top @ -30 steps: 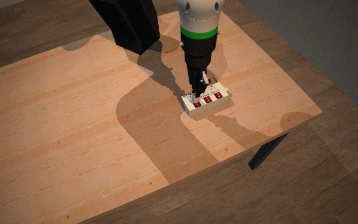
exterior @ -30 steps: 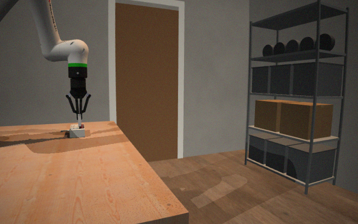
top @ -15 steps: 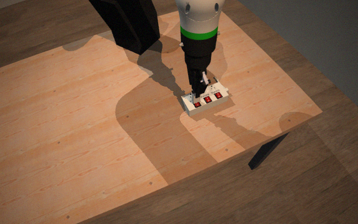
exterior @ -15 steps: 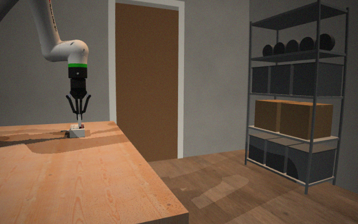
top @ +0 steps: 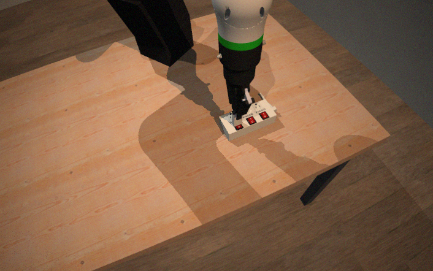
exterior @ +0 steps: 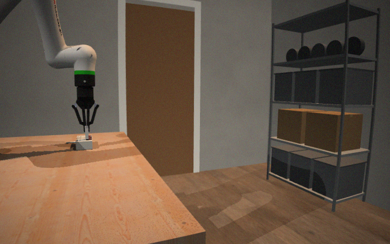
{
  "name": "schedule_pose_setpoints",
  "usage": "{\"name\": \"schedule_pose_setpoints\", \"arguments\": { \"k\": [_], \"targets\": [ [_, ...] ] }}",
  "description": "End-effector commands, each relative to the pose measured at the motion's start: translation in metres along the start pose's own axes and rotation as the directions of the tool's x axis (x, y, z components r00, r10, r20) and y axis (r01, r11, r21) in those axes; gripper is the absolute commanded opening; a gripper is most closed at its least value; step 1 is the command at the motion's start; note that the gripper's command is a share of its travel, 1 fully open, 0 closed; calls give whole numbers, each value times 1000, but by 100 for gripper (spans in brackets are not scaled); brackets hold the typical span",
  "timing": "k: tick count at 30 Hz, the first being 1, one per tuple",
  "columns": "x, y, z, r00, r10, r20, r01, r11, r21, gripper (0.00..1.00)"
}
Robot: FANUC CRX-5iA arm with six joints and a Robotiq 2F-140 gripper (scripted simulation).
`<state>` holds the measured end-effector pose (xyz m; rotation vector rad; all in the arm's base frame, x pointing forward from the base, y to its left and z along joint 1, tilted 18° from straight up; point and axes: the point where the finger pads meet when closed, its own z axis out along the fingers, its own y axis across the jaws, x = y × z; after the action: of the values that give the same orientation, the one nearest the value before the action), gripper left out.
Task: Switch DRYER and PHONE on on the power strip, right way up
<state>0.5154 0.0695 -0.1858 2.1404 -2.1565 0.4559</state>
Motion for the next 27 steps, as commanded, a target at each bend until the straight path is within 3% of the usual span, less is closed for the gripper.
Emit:
{"name": "schedule_pose_setpoints", "arguments": {
  "k": [1, 27],
  "targets": [
    [0, 0, 1, 1000, 0, 0, 0, 1000, 0, 0],
    [0, 0, -4, 1000, 0, 0, 0, 1000, 0, 0]
  ]
}}
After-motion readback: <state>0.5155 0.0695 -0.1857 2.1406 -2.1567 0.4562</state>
